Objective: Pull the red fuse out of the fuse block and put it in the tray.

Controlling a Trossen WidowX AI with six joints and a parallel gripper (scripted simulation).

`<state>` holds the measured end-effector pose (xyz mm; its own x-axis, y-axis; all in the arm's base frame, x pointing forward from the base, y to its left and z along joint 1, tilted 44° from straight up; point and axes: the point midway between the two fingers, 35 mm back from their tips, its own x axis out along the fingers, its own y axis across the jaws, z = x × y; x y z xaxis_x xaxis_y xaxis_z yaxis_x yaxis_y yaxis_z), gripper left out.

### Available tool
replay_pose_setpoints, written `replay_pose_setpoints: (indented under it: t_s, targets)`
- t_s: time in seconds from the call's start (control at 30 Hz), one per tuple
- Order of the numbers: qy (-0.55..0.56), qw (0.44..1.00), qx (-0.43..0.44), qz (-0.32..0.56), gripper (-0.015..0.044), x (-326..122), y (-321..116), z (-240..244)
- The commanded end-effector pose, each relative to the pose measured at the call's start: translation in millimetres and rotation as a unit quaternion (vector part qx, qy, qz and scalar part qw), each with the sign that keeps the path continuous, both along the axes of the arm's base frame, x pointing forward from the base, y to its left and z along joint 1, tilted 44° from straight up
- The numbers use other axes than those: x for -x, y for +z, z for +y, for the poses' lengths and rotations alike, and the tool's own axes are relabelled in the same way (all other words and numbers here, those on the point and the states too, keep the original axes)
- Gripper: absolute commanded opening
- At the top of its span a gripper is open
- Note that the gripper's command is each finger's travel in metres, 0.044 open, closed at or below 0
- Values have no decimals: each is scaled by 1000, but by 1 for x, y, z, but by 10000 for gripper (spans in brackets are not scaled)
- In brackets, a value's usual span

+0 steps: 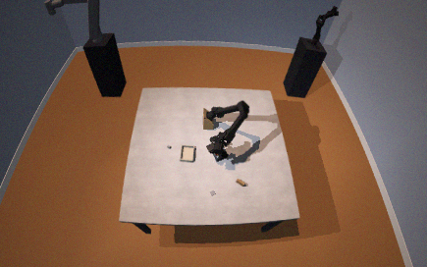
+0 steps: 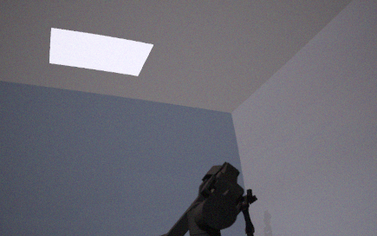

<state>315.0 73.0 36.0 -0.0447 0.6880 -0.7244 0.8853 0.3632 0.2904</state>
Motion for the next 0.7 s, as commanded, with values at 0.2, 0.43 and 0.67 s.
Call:
replay_pose_setpoints:
  t_s: [0.2,0.43,0.67]
  targets:
    - [0,1000,2,-1,0,-1,4,-5]
    - [0,1000,2,-1,0,-1,6,-7]
    - [0,1000,1,-1,0,-1,9,-9]
